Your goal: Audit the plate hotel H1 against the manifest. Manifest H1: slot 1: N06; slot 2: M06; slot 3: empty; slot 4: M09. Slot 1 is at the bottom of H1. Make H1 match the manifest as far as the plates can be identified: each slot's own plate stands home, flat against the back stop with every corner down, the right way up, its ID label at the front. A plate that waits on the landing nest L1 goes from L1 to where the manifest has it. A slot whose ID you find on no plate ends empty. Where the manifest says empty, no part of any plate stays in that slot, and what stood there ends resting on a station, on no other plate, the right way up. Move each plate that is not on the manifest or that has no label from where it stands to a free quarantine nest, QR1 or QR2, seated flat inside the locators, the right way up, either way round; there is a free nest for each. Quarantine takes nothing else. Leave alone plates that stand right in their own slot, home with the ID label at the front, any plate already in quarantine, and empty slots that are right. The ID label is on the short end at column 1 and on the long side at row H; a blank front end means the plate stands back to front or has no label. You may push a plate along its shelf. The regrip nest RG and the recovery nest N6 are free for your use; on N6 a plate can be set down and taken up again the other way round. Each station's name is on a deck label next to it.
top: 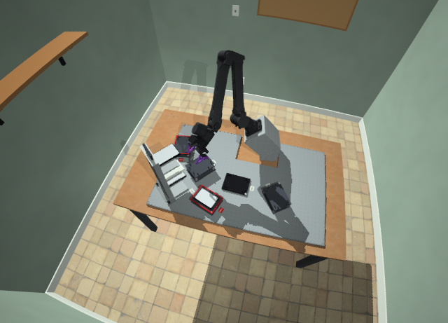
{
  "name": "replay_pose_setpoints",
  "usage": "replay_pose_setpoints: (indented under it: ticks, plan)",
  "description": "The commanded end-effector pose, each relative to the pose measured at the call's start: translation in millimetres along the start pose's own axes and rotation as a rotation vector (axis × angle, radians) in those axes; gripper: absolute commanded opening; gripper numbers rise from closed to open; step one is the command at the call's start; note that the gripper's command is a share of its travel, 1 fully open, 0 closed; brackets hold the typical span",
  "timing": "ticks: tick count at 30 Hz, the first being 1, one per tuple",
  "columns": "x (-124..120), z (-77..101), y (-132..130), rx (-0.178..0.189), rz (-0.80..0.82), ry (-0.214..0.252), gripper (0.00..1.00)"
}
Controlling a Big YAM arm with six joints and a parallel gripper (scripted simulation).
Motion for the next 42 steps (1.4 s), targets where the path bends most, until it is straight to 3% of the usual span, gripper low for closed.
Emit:
replay_pose_setpoints:
  ticks: [1,14,15,17,31,32,38,42]
  plan:
    - [-5,-3.4,-3,-0.008,0.012,-0.008,1.00]
    - [-18,-16.0,-6,-0.008,0.013,-0.007,1.00]
    - [-19,-16.6,-3,0.005,0.015,-0.010,1.00]
    - [-22,-19.4,-7,-0.008,0.013,-0.007,1.00]
    - [-36,-33.0,-11,-0.008,0.014,-0.006,1.00]
    - [-37,-33.6,-7,0.006,0.016,-0.008,1.00]
    - [-45,-40.8,-13,-0.008,0.014,-0.005,1.00]
    - [-37,-50.1,-9,0.003,0.015,-0.027,1.00]
Point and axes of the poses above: the point where the finger pads meet when closed, its own z axis back along the fingers, its own y axis across the jaws, x = y × z, the point moved 8 cm from there along z, back along the fingers, and after that the axes turned 15 degrees about -z, right-handed, at the moved point
